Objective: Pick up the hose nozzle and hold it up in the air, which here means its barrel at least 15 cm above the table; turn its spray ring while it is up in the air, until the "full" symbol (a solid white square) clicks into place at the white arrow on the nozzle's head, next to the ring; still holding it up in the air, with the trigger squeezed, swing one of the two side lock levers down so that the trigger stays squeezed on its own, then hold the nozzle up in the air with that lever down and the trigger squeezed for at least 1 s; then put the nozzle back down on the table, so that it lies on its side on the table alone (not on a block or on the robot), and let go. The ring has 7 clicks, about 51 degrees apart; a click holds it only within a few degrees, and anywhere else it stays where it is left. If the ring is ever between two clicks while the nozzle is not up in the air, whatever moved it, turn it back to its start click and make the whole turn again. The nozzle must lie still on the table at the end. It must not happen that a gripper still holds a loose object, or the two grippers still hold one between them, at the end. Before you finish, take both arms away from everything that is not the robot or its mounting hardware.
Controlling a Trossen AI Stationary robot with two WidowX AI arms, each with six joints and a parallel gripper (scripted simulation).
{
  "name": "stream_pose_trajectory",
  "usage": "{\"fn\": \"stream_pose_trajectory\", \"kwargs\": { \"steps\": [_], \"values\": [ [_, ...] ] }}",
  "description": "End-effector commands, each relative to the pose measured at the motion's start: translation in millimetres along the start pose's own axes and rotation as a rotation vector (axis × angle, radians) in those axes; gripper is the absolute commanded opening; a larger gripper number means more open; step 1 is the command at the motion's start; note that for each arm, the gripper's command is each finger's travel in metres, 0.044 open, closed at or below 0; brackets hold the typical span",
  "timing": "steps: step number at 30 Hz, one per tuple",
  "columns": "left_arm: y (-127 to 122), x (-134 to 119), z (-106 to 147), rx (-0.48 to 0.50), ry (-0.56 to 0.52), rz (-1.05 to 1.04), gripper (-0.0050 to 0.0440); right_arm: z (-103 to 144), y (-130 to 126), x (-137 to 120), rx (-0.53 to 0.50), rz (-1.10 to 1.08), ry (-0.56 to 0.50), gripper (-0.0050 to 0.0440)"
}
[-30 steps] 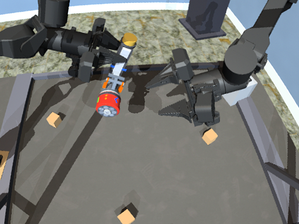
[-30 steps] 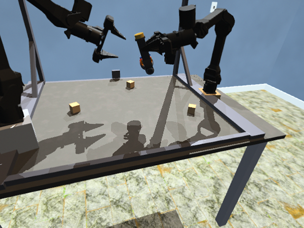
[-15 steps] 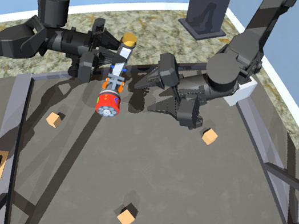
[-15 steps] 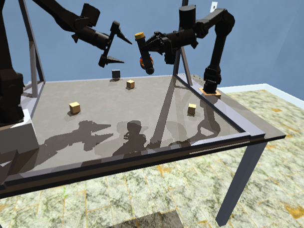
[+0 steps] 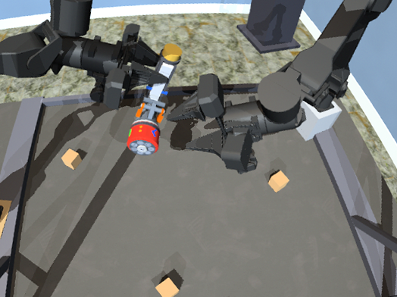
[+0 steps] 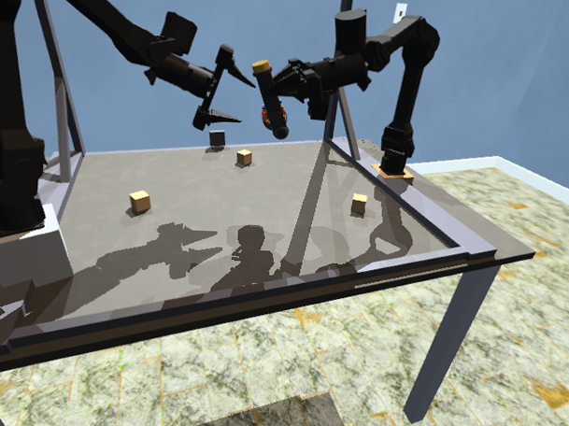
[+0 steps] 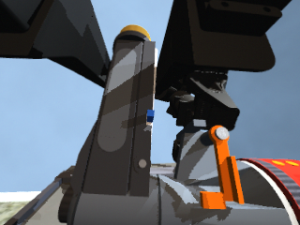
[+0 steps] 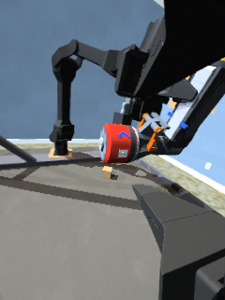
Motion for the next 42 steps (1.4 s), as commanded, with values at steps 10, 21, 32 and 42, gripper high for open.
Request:
{"fn": "stream_pose_trajectory", "kwargs": {
  "steps": [10, 21, 32, 42],
  "values": [
    [-2, -17, 6, -0.012, 0.035, -0.024, 0.0167, -19, -6, 4, -0.009, -0.008, -0.008, 0.0410],
    [-2, -17, 6, -0.012, 0.035, -0.024, 0.0167, -38, -7, 3, -0.009, -0.007, -0.009, 0.0410],
    [-2, -17, 6, -0.012, 0.035, -0.024, 0.0167, -53, -7, 3, -0.009, -0.006, -0.009, 0.0410],
    [-2, -17, 6, -0.012, 0.035, -0.024, 0.0167, -66, -7, 3, -0.009, -0.006, -0.009, 0.0410]
  ]
}}
Point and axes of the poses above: on each arm, the point midway between the two fingers, 35 mm back from their tips, its own z axis back along the fingers, its own y axis across the jaws, x = y × z, the point moved 3 cm from there along z, back along the fingers, and after that the axes turned 11 degrees about -z, right-handed, at the moved point
